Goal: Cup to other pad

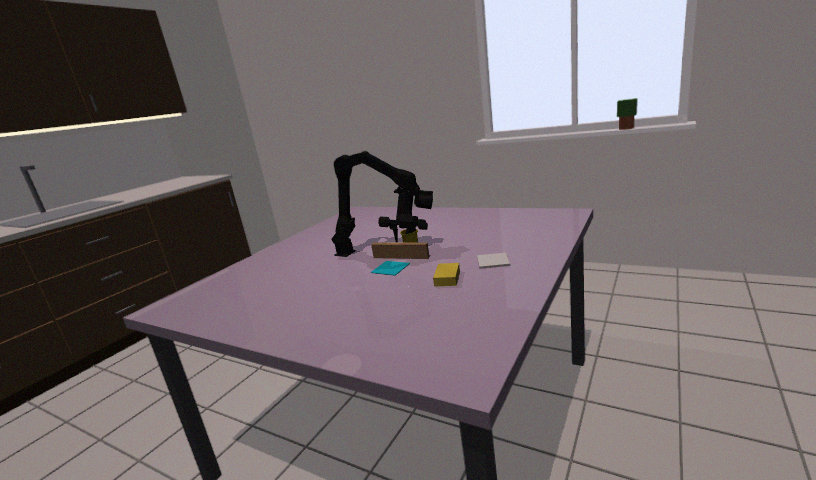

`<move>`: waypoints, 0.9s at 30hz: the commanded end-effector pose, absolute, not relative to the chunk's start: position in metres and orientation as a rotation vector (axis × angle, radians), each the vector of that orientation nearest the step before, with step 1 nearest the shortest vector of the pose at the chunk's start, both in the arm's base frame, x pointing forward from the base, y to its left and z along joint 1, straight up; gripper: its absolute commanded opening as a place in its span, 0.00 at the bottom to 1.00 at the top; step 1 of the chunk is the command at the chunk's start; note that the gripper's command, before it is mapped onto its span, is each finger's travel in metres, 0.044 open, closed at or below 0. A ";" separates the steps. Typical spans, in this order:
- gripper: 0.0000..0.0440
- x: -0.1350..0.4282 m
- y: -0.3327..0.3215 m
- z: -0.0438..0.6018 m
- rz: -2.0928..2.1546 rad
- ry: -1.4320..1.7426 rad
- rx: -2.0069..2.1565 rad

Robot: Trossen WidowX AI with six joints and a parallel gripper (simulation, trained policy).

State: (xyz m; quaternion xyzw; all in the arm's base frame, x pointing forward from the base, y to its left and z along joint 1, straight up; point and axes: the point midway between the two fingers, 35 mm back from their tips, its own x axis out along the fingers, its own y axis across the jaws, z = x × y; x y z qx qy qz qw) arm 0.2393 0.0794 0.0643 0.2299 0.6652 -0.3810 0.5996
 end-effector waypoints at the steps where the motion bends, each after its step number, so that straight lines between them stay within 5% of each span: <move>1: 0.15 0.238 0.076 0.056 -0.859 1.548 0.500; 5: 0.00 0.239 0.074 0.058 -0.839 1.540 0.490; 27: 0.02 0.243 0.061 0.110 -0.838 1.459 0.643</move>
